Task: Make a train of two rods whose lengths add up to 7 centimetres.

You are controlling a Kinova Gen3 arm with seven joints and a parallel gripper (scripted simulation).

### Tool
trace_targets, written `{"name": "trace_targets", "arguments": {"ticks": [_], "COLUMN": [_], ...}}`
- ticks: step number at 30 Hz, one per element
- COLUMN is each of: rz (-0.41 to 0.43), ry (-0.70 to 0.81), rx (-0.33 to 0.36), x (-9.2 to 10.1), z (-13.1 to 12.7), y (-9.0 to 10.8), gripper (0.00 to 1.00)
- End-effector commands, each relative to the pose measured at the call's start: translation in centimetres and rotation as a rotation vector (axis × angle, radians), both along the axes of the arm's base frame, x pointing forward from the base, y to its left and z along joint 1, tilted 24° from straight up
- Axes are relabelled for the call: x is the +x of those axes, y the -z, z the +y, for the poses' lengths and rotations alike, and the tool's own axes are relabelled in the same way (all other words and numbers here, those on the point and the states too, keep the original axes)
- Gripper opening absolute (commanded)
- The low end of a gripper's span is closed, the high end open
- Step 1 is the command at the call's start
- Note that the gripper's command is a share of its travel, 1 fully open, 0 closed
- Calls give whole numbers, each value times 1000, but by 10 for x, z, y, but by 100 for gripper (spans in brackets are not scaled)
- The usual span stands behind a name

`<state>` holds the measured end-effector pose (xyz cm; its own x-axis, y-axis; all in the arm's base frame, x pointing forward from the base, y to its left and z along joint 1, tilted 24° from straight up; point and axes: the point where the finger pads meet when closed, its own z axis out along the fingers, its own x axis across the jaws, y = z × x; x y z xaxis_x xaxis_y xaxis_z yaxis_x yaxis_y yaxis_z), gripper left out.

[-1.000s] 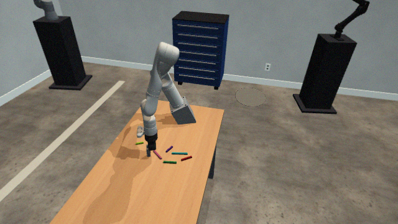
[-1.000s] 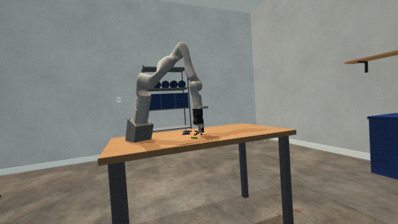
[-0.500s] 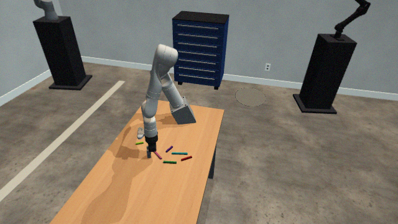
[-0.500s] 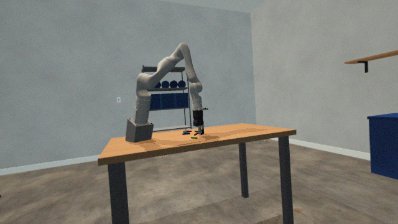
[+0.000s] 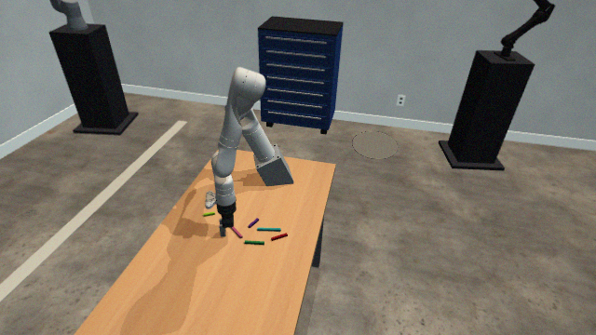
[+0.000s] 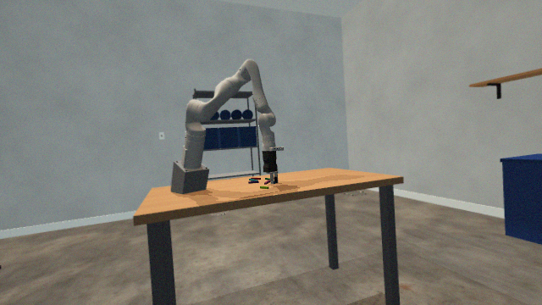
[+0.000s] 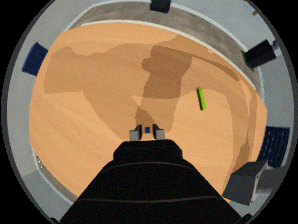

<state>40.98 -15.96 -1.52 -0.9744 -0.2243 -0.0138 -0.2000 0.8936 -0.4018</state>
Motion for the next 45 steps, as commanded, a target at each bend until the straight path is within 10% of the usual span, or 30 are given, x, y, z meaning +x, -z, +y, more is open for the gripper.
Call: {"name": "trace_targets", "arguments": {"ticks": [1,28,29,45], "rz": [-1,-1,-1,-1], "ry": [0,0,0,0], "rx": [0,0,0,0], "x": [0,0,0,0], "z": [0,0,0,0], "y": [0,0,0,0], "gripper": [54,54,24,24]}}
